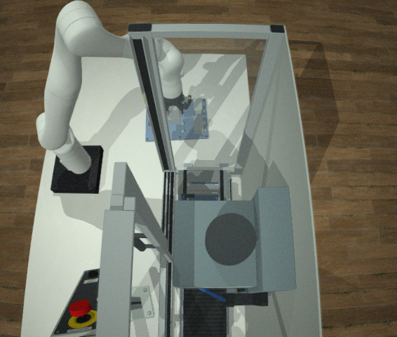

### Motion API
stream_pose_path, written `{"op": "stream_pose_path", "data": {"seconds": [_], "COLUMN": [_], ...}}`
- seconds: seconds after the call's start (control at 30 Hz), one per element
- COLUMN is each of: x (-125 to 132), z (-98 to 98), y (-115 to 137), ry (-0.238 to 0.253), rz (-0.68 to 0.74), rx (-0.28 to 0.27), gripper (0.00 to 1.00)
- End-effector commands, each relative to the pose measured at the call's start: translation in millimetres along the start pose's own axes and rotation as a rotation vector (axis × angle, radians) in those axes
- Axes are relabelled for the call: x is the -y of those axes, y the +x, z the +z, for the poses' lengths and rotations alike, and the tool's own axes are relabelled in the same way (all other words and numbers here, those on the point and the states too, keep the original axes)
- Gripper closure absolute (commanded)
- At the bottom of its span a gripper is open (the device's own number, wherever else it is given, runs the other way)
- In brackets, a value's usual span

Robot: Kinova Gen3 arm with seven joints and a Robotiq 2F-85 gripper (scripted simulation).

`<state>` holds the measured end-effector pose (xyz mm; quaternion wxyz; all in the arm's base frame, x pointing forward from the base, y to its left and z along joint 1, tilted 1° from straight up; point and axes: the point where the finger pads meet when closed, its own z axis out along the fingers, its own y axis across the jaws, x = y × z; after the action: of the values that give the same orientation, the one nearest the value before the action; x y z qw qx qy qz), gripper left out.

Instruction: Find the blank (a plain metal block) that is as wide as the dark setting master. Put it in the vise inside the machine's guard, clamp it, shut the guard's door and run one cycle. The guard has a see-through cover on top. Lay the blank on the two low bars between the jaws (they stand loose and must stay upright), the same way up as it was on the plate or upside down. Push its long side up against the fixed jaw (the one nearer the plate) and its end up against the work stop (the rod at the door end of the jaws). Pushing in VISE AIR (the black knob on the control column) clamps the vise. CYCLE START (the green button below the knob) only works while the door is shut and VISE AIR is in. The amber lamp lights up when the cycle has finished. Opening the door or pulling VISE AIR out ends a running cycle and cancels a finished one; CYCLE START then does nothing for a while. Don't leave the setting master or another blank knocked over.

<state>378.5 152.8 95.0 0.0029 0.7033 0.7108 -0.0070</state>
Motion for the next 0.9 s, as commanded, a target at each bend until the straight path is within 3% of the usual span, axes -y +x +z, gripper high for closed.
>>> {"op": "stream_pose_path", "data": {"seconds": [0.0, 0.1, 0.5, 0.67, 0.87], "x": [-0.5, -0.5, -0.5, -0.5, -0.5], "z": [-12.5, -30.5, -30.5, -60.5, -60.5], "y": [0.2, 0.2, 0.2, 0.2, 0.2], "ry": [-0.002, -0.002, -0.002, -0.002, -0.002], "rz": [0.000, 0.000, 0.000, 0.000, 0.000], "rx": [-0.001, -0.001, -0.001, -0.001, -0.001], "gripper": [0.90, 0.90, 0.90, 0.90, 0.90]}}
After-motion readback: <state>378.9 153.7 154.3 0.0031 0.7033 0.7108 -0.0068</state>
